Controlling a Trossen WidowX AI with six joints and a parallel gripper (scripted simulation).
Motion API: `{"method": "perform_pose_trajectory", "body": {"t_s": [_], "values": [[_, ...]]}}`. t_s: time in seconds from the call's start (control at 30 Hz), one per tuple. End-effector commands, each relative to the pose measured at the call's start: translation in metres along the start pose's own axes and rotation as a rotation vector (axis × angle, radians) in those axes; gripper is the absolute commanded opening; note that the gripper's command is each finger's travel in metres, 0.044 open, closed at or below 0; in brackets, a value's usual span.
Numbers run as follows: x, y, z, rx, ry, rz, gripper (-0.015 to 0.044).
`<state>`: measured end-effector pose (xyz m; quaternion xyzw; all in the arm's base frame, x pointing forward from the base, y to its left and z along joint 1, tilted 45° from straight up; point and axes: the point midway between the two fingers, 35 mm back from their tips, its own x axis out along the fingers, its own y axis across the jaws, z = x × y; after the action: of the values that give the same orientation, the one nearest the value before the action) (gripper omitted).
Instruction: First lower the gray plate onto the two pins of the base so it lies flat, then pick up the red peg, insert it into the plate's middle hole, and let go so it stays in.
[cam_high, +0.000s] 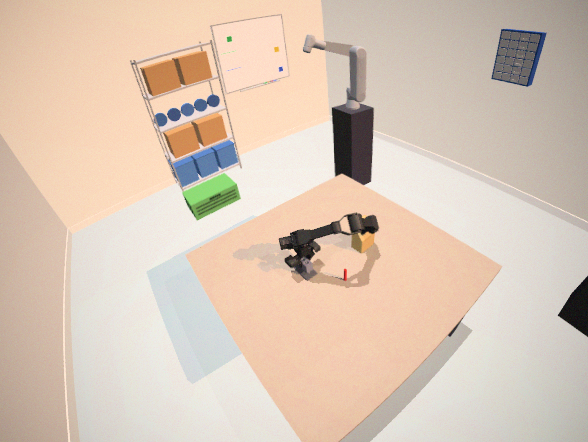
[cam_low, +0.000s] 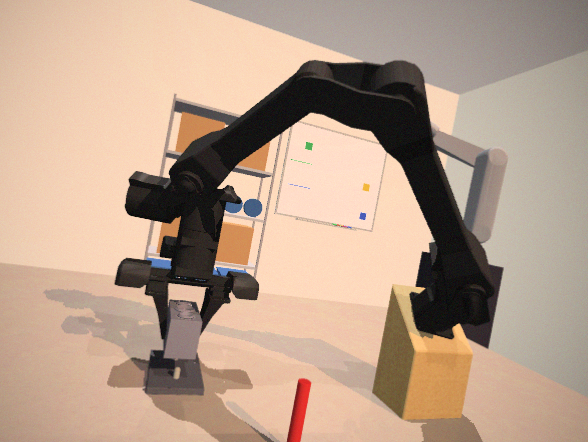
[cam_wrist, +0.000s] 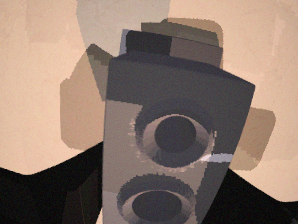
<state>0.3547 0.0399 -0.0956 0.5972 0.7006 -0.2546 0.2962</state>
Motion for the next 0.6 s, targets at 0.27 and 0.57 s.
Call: {"method": "perform_pose_trajectory", "body": {"t_s": [0.27, 0.57], "values": [[0.014, -0.003, 0.001, 0.013, 0.007, -0.004, 0.0], [0.028, -0.004, 0.001, 0.013, 0.008, -0.004, 0.0]]}}
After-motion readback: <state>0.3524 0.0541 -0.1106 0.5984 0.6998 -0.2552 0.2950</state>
